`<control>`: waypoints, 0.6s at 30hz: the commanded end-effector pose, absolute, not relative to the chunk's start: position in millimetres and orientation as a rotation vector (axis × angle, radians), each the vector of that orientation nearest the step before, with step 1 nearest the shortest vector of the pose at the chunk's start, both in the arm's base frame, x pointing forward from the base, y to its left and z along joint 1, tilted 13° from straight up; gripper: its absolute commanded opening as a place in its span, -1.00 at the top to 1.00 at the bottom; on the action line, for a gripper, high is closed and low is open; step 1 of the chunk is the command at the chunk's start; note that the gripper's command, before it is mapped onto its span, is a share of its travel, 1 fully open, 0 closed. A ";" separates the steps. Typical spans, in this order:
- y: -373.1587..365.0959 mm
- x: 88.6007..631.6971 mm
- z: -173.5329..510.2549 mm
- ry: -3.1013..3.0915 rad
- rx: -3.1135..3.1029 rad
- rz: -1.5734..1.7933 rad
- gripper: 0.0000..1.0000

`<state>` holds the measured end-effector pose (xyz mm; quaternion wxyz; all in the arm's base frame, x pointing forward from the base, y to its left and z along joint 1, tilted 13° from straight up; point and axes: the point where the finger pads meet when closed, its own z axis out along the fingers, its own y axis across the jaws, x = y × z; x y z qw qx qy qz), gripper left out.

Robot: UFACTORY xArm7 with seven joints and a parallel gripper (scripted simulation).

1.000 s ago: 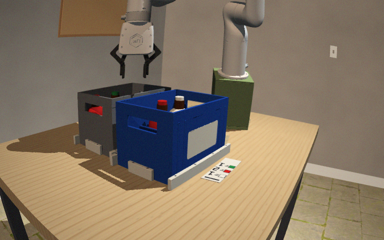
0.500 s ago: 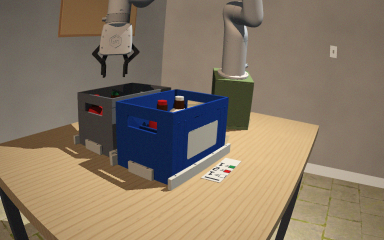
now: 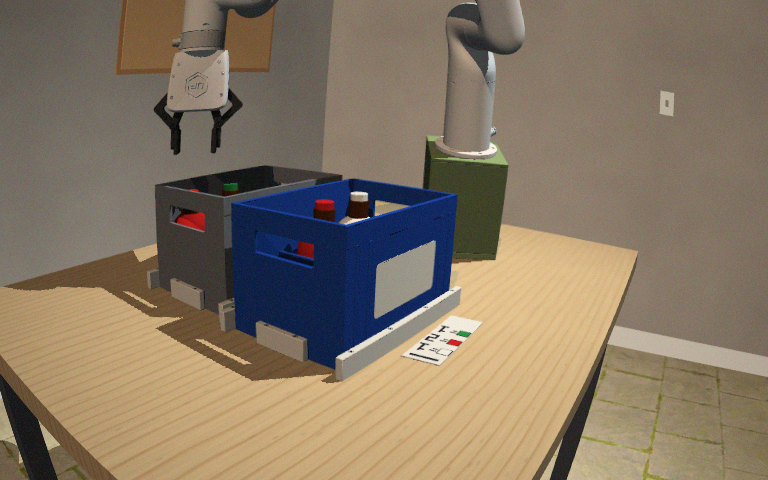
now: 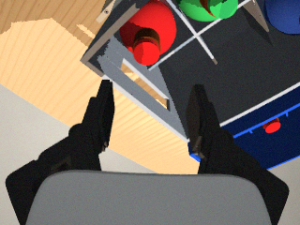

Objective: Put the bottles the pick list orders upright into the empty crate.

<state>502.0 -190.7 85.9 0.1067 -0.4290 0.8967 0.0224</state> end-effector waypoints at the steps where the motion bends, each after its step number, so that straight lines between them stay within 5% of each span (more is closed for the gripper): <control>1: -193.8 505.6 87.5 2.637 -1.265 0.064 -0.29; 18: -192.3 507.7 75.8 2.637 -1.265 0.064 -0.29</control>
